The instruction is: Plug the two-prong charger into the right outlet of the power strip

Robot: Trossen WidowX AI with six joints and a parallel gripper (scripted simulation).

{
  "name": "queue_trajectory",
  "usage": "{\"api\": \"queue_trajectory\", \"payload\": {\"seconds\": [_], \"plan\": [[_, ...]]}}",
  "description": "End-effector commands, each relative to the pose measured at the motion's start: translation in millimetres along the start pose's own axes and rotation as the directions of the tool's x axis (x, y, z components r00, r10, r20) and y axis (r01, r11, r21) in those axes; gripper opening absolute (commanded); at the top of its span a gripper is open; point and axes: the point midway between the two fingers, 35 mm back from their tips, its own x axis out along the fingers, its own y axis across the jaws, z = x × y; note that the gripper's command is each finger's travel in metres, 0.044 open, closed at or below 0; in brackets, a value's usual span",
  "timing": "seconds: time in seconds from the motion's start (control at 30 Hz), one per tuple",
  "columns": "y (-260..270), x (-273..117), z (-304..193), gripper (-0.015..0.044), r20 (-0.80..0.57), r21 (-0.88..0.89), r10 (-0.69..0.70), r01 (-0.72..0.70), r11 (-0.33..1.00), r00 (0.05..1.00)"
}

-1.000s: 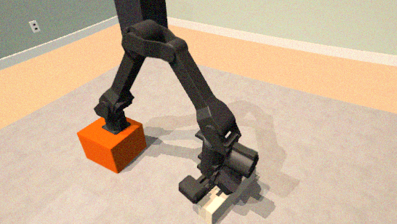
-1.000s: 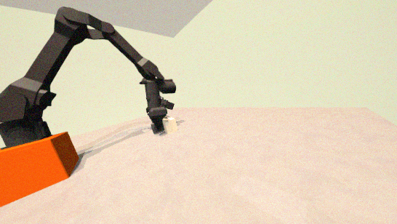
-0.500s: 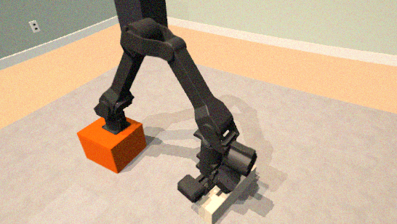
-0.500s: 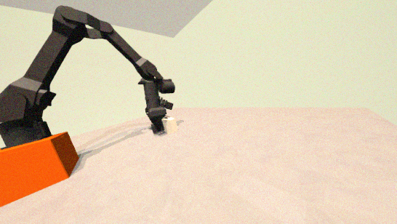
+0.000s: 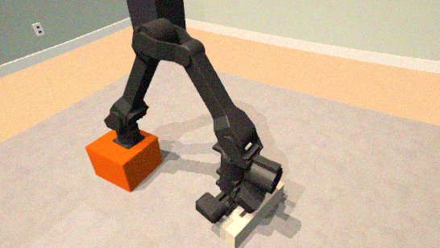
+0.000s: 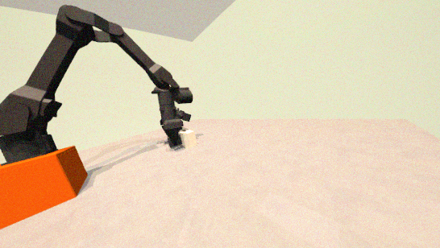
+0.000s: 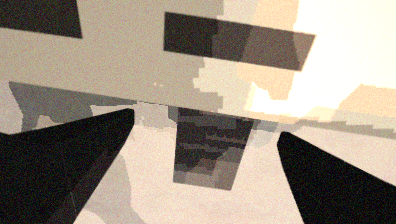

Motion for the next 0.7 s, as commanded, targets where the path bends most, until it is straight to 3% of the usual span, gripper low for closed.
{"api": "queue_trajectory", "payload": {"seconds": [0.0,0.67], "plan": [[-0.2,0.1,-1.3,0.044,0.005,0.005,-0.002,0.002,1.0,1.0],[0.2,1.0,-12.1,0.044,0.011,0.005,-0.002,0.002,1.0,1.0]]}}
